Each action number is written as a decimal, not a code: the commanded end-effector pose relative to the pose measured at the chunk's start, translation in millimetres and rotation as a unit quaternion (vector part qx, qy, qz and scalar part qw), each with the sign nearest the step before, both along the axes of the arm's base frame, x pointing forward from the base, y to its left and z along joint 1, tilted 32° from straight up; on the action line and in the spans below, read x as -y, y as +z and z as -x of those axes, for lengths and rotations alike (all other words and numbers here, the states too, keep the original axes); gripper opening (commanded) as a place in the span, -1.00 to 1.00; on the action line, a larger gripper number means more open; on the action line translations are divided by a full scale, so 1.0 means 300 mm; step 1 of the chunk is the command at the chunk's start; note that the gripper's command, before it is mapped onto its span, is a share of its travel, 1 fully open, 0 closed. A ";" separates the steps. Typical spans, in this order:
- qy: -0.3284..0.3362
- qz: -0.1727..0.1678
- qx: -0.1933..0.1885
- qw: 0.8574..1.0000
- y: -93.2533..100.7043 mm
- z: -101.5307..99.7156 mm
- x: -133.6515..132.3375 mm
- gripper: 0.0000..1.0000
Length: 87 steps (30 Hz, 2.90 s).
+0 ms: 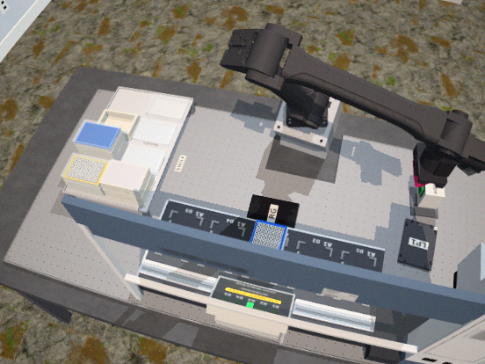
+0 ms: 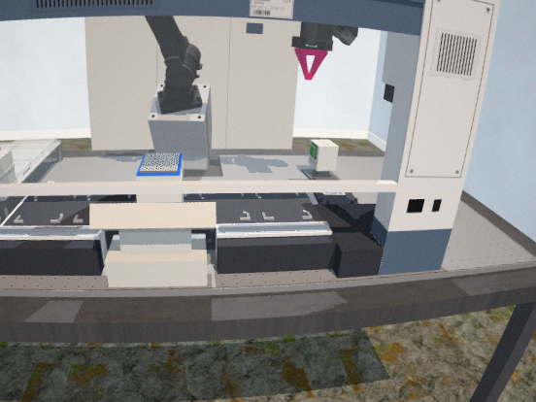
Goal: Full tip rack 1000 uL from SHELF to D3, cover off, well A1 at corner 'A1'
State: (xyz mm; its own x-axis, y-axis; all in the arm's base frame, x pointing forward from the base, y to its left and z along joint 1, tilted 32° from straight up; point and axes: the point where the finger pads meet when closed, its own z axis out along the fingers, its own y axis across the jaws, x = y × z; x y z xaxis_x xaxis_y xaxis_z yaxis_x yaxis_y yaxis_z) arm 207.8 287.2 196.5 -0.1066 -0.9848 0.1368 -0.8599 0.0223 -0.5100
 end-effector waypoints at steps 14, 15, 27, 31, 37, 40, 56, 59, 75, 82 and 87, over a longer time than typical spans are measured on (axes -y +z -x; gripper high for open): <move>0.003 -0.006 0.002 1.000 -0.041 0.087 -0.066 -1.00; 0.003 -0.006 0.002 1.000 -0.050 0.101 -0.067 -1.00; 0.003 -0.012 0.003 1.000 -0.125 0.243 -0.085 -1.00; 0.003 -0.009 0.002 1.000 -0.173 0.299 -0.097 -1.00; 0.003 -0.015 0.002 1.000 -0.227 0.384 -0.117 -1.00; 0.003 -0.014 0.002 1.000 -0.251 0.423 -0.121 -1.00; -0.002 -0.010 0.003 1.000 -0.291 0.364 -0.105 -1.00; -0.002 -0.013 0.003 1.000 -0.294 0.358 -0.104 -1.00; -0.002 -0.009 0.003 1.000 -0.373 0.316 -0.088 -1.00; -0.002 -0.009 0.003 1.000 -0.397 0.302 -0.083 -1.00; -0.002 -0.009 0.003 1.000 -0.420 0.288 -0.078 -1.00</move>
